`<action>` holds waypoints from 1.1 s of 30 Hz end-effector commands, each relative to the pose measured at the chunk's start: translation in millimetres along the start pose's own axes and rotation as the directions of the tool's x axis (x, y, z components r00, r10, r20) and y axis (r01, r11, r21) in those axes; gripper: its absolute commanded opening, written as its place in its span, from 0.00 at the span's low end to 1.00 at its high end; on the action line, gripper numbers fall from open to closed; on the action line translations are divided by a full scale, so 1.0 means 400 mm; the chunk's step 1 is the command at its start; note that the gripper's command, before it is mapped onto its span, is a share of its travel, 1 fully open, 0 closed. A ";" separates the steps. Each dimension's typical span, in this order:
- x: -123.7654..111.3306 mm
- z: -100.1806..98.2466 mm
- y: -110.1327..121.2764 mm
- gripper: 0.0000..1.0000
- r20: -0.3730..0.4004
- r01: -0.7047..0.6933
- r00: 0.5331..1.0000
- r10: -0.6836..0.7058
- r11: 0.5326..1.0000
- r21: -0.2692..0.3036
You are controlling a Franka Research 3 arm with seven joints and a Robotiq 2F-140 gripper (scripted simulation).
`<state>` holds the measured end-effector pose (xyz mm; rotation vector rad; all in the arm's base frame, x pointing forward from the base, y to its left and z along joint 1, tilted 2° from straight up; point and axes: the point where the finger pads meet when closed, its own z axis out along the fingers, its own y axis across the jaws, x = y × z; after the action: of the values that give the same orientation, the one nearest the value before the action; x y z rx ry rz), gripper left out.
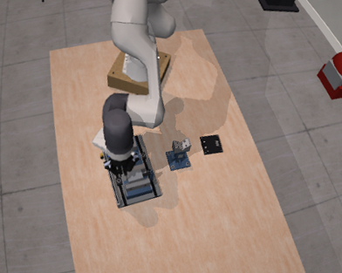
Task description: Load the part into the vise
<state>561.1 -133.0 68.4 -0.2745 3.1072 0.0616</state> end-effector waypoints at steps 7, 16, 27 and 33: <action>0.001 0.002 -0.007 0.00 0.000 -0.001 1.000 0.001 1.000 0.003; 0.001 0.005 -0.007 0.00 0.000 -0.001 1.000 0.001 1.000 0.003; 0.001 0.011 -0.007 0.00 0.000 -0.001 1.000 0.001 1.000 0.003; 0.001 0.016 -0.007 0.00 0.000 -0.001 1.000 0.001 1.000 0.003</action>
<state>561.4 -133.4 63.5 -0.2773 3.1071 0.0622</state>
